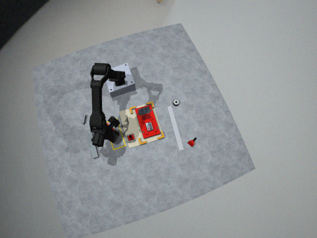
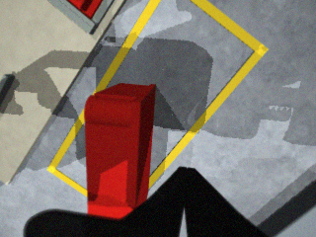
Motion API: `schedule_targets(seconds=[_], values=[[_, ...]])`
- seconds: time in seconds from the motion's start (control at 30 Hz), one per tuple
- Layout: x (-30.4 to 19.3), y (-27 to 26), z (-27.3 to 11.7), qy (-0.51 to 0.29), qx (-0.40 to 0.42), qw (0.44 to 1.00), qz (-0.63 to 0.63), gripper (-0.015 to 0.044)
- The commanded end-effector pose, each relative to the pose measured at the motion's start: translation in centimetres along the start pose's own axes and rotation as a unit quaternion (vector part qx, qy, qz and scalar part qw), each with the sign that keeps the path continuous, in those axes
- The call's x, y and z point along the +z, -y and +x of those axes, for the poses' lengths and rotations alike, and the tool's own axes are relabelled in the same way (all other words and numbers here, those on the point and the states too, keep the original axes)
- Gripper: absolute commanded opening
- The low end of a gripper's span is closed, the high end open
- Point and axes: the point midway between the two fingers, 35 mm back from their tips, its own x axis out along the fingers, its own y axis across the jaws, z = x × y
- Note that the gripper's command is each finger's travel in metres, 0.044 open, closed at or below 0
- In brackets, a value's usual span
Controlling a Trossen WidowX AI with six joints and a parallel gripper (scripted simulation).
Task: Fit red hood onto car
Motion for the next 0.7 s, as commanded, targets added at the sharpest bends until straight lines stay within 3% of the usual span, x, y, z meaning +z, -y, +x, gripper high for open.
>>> schedule_targets(seconds=[0.0,0.67], values=[[0.0,-0.1,0.3,-0.002,0.0,1.0,-0.002,0.0],[0.1,-1.4,0.2,-0.001,0.001,1.0,-0.002,0.0]])
